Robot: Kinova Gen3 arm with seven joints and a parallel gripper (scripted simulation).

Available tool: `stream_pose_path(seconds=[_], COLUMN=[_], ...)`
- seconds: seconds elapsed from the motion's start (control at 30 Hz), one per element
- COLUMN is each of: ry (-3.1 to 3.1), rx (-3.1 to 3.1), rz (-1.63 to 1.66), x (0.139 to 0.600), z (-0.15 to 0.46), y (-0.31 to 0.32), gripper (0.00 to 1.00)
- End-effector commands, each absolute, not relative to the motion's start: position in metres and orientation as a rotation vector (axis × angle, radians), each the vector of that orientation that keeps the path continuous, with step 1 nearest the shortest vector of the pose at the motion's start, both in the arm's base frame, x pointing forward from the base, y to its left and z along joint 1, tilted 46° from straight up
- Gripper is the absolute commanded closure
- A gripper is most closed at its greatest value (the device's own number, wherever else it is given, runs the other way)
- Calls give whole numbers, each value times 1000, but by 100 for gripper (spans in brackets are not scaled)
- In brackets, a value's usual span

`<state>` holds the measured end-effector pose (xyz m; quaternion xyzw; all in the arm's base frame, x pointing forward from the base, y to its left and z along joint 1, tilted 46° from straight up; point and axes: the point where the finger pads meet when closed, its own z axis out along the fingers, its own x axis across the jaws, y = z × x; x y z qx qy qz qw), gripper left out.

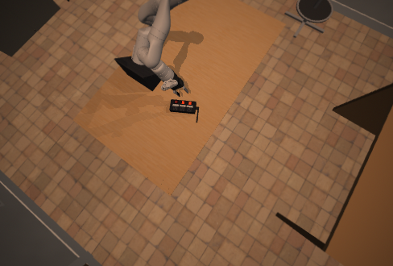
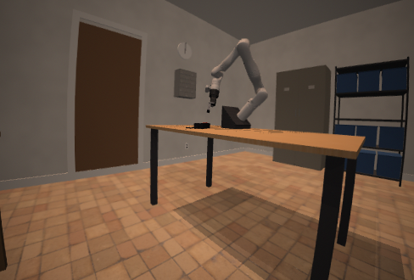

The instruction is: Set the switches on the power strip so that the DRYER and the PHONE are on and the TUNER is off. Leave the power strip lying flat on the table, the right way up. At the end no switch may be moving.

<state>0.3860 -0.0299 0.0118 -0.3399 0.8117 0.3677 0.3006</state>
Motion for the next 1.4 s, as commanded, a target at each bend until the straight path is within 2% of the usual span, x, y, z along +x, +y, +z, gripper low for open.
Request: stream_pose_path(seconds=[0.0,1.37], ry=[2178,2317], rx=[-895,-839], rz=[988,1050], x=[387,387], z=[9,-6], y=[-29,-23], gripper=[0,0])
